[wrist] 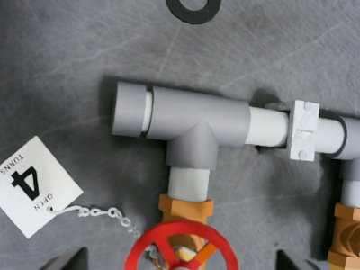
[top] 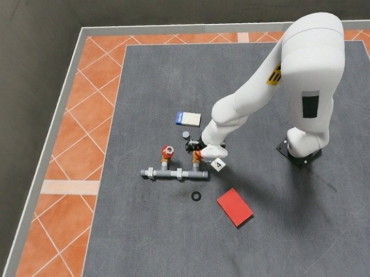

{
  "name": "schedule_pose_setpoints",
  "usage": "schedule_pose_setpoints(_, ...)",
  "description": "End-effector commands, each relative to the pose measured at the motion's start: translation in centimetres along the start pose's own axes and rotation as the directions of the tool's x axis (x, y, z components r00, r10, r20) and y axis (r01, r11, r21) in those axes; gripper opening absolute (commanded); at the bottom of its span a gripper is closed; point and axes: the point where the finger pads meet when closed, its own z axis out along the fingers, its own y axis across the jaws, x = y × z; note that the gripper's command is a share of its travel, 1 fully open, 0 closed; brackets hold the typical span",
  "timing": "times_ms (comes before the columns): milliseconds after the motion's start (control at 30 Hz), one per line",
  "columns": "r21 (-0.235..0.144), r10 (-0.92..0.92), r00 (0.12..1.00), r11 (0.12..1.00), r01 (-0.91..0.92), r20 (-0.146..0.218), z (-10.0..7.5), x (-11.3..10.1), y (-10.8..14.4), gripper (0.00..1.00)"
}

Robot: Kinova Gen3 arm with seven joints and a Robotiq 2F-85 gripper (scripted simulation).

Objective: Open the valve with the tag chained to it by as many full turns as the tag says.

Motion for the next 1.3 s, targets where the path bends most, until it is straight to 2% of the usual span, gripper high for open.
schedule_pose_setpoints(0,-0.001,0.0,1.0,1.0,0.0,0.0,-0.01,-0.02,0.03,0.55)
schedule_pose_setpoints(1000,-0.001,-0.015,1.0,1.0,0.015,0.0,-0.01,-0.02,0.03,0.55)
schedule_pose_setpoints(1267,-0.001,-0.104,0.995,0.995,0.104,0.001,-0.01,-0.02,0.03,0.55)
